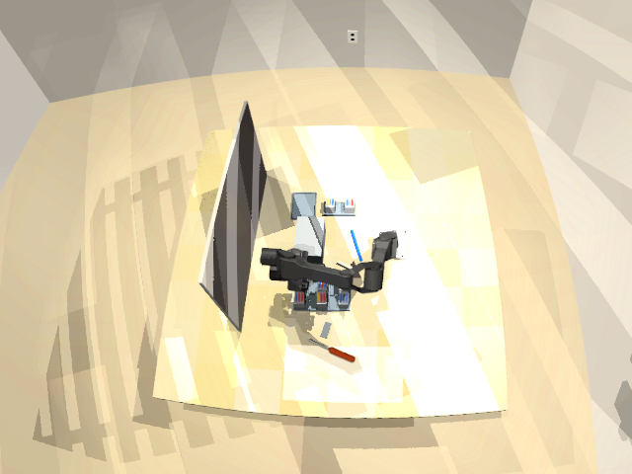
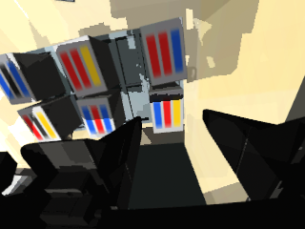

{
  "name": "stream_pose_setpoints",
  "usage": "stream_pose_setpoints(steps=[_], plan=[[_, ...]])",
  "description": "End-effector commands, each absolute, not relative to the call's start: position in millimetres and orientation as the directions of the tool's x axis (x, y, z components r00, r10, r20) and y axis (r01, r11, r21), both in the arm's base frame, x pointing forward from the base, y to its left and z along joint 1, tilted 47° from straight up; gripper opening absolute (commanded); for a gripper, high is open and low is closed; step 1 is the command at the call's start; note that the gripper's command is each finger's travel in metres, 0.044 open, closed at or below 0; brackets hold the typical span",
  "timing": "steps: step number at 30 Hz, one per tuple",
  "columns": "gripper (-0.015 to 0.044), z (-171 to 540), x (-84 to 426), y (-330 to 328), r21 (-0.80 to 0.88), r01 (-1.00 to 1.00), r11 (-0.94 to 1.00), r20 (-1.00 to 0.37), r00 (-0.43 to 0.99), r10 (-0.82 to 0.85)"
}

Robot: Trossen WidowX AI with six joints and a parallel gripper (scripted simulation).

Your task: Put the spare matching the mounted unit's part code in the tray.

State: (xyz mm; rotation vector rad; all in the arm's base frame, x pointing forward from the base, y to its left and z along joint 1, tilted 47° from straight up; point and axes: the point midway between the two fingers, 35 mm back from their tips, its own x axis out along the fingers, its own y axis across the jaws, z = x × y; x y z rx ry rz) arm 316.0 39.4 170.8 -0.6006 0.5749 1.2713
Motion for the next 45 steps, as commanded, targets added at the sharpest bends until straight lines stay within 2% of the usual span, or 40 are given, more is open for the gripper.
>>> stream_pose_setpoints(steps=[1, 35, 40, 45], plan=[[0.03, 164, 316, 45, -0.086, -0.978, 0.191, -0.69, 0.196, 0.696], [0.03, 142, 320, 71, -0.086, -0.978, 0.191, -0.685, 0.198, 0.701], [0.0169, 143, 321, 71, -0.092, -0.978, 0.187, -0.683, 0.198, 0.703], [0.0135, 143, 321, 71, -0.092, -0.978, 0.187, -0.683, 0.198, 0.703]])
